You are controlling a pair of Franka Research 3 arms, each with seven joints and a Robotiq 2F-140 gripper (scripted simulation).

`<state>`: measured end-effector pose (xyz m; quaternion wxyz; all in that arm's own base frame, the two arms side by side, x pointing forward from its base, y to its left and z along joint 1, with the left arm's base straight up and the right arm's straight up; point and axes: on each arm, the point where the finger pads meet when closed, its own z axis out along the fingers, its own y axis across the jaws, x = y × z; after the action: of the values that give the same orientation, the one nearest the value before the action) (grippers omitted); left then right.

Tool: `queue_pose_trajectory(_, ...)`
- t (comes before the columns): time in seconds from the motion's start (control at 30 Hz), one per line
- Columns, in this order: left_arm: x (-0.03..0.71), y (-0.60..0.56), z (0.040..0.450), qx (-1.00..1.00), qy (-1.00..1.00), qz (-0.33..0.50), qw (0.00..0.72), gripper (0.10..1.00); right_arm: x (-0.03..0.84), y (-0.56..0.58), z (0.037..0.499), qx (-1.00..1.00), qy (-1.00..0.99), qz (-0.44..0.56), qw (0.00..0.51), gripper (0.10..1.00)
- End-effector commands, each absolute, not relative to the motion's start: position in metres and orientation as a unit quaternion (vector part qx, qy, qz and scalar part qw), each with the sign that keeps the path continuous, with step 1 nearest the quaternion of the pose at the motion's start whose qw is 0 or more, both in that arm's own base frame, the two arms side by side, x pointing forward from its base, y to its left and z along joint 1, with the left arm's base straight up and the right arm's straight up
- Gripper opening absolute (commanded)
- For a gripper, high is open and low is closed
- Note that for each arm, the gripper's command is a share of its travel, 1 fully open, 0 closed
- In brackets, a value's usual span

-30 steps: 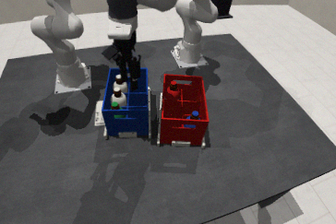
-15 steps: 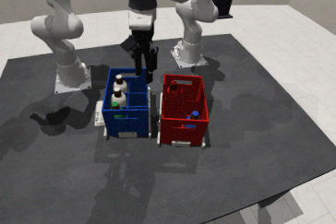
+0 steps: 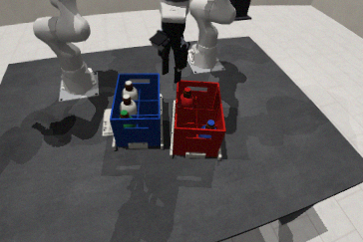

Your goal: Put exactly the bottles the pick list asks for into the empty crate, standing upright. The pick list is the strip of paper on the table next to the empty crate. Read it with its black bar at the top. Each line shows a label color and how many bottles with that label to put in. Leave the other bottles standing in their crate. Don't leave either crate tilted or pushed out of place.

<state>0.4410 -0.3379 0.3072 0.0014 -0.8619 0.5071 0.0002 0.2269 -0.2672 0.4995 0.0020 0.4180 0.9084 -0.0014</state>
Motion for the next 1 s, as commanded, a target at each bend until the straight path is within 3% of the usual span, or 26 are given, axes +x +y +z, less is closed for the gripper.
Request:
queue_pose_trajectory(0.0,0.439,-0.322,0.312,-0.854,0.52,0.0,0.0,0.442,0.226,-0.266,0.499,0.42,0.908,0.0,0.0,1.0)
queue_pose_trajectory(0.97,0.421,-0.203,0.345,-0.854,0.52,0.0,0.0,0.442,0.226,-0.266,0.499,0.42,0.908,0.0,0.0,1.0)
